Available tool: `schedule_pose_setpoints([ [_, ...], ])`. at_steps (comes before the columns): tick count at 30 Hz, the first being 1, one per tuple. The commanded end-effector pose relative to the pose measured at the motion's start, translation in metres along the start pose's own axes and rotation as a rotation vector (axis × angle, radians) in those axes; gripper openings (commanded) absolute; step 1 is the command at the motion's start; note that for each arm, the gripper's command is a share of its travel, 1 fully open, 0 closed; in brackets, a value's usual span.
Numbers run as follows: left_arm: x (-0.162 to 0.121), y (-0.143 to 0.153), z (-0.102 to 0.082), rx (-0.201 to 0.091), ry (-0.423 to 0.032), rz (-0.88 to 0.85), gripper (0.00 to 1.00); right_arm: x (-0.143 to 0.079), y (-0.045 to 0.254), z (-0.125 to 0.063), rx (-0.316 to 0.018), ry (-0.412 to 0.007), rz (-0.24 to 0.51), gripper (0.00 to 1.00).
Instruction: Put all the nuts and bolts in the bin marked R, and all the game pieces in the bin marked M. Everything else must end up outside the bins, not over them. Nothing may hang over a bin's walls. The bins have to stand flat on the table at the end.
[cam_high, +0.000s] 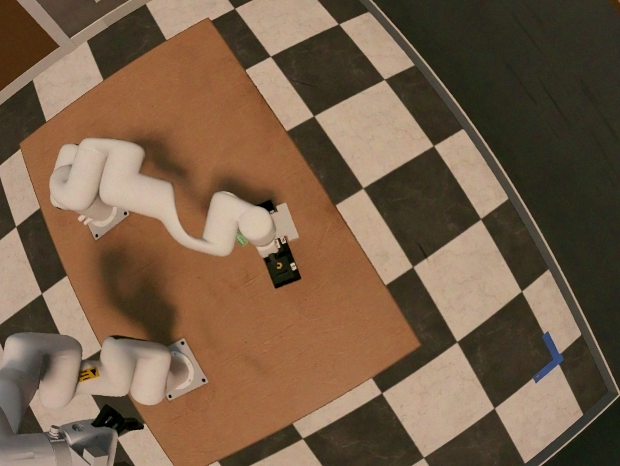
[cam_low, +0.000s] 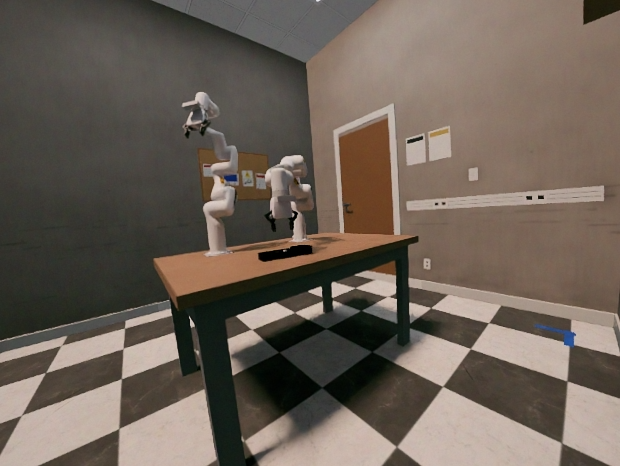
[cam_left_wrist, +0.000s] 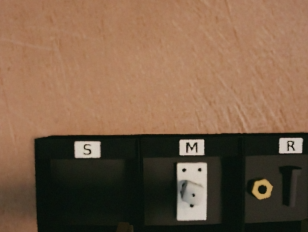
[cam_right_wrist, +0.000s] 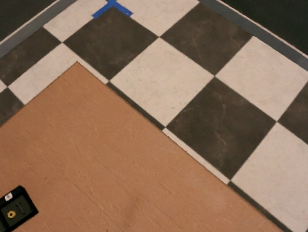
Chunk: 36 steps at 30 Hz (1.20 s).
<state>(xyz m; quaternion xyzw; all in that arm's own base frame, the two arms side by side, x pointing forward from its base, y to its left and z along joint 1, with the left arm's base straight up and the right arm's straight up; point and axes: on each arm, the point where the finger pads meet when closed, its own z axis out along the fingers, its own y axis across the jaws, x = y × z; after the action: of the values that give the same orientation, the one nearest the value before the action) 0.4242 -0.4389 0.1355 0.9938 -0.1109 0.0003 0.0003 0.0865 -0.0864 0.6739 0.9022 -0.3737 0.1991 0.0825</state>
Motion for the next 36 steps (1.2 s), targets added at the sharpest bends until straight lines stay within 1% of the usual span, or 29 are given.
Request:
schedule_pose_setpoints([
  [1, 0.001, 0.001, -0.011, -0.002, 0.003, 0.000, 1.00, 0.000, 0.000, 0.000, 0.000, 0.001, 0.000, 1.00],
  [16, 0.001, 0.000, -0.071, -0.002, 0.003, 0.000, 1.00, 0.000, 0.000, 0.000, 0.000, 0.001, 0.000, 1.00],
  [18, 0.001, 0.000, -0.071, -0.002, 0.003, 0.000, 1.00, 0.000, 0.000, 0.000, 0.000, 0.001, 0.000, 1.00],
  [22, 0.001, 0.000, -0.087, -0.002, 0.003, 0.000, 1.00, 0.000, 0.000, 0.000, 0.000, 0.001, 0.000, 1.00],
  [36, 0.001, 0.000, -0.087, -0.002, 0.003, 0.000, 1.00, 0.000, 0.000, 0.000, 0.000, 0.001, 0.000, 1.00],
])
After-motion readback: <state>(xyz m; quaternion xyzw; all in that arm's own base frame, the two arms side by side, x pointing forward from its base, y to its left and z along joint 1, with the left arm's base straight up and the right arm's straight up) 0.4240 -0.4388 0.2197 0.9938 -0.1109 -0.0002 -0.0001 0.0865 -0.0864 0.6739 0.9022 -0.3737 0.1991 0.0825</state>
